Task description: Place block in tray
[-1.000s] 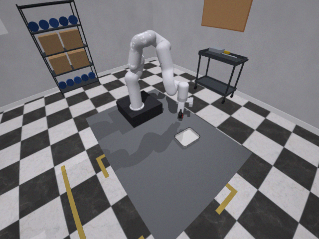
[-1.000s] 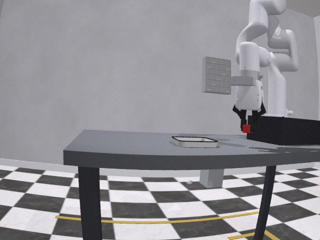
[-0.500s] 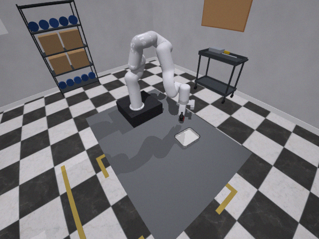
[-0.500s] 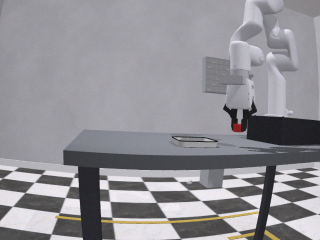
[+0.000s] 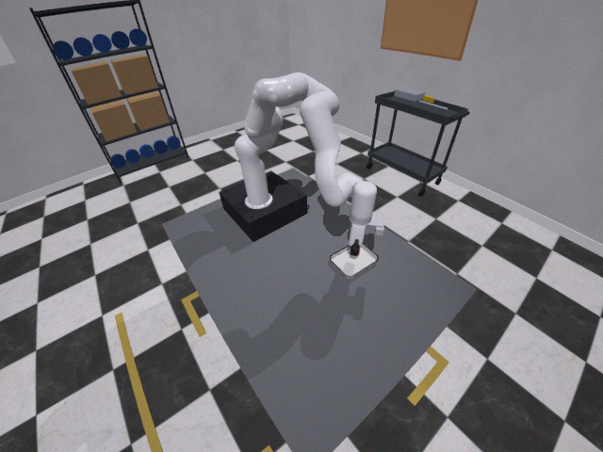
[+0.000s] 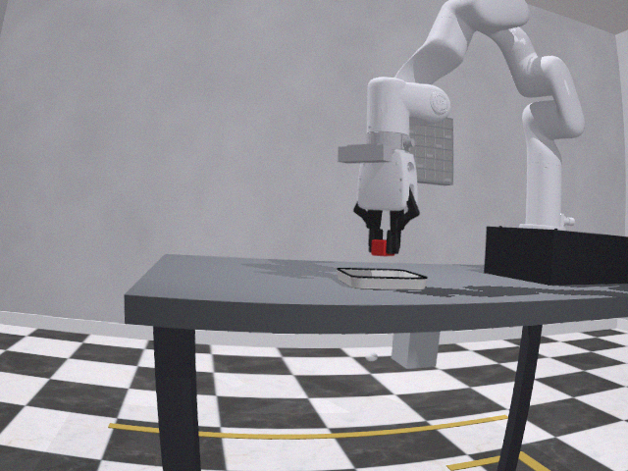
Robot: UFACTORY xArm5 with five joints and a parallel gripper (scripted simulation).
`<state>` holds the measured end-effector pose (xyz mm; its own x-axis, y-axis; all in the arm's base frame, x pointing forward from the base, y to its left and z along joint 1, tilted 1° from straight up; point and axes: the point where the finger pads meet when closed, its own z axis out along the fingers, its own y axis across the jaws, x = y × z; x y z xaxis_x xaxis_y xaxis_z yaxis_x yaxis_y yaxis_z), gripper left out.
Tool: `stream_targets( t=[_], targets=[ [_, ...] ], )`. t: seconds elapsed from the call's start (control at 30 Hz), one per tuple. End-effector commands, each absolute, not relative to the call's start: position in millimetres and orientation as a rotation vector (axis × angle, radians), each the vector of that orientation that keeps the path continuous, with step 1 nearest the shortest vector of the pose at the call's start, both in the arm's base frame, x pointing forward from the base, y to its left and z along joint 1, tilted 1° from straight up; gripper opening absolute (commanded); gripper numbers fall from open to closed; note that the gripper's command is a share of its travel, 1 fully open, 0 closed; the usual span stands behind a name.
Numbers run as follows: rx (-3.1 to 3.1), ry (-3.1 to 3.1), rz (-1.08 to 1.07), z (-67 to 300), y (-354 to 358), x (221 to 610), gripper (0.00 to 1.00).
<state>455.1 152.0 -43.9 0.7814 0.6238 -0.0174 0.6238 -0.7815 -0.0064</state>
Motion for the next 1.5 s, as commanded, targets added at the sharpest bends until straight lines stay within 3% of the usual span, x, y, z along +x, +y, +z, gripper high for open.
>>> stream_targets(
  t=[0.0, 0.53, 1.47],
  targets=[
    [-2.965, -1.036, 0.023, -42, 152, 458, 0.00],
    [-2.965, -1.036, 0.023, -44, 152, 458, 0.00],
    [-2.965, -1.036, 0.023, -84, 152, 459, 0.00]
  ],
)
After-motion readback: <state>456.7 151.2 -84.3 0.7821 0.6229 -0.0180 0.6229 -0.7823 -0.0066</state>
